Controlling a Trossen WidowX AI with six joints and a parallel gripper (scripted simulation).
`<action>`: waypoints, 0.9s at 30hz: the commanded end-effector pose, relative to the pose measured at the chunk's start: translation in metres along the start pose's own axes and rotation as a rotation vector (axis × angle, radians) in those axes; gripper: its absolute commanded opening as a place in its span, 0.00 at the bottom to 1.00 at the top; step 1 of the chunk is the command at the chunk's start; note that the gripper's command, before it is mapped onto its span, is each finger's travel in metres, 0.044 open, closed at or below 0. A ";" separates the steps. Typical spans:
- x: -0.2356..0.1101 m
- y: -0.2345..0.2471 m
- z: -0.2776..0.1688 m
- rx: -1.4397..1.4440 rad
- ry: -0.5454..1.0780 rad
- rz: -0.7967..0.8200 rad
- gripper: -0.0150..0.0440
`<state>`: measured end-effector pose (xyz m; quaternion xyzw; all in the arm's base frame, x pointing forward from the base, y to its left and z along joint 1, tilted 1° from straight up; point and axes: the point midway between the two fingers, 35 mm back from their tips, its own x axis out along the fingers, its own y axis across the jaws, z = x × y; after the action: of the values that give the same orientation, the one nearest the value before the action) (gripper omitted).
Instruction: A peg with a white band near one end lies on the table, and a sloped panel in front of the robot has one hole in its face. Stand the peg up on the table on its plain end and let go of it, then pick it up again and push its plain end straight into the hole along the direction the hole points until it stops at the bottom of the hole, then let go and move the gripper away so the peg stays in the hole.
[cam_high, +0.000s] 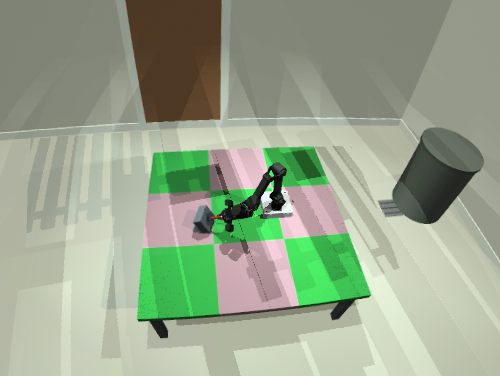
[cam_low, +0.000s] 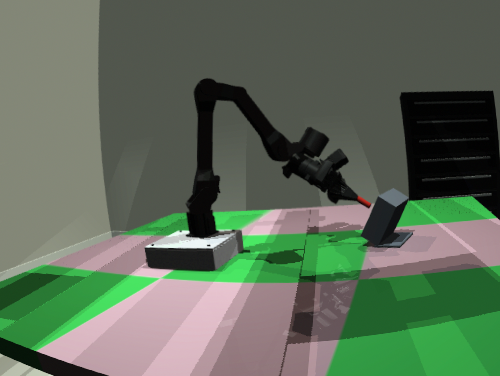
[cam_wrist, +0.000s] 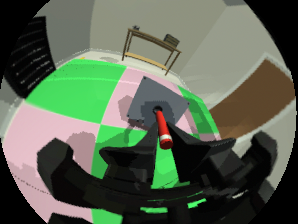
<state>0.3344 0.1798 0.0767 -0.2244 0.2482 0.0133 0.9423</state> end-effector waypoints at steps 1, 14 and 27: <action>0.005 0.000 0.000 -0.002 -0.001 -0.003 0.25; 0.016 -0.001 -0.001 0.000 0.000 -0.007 0.25; 0.016 -0.001 -0.001 0.001 0.000 -0.008 0.25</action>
<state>0.3476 0.1774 0.0694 -0.2249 0.2467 0.0100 0.9426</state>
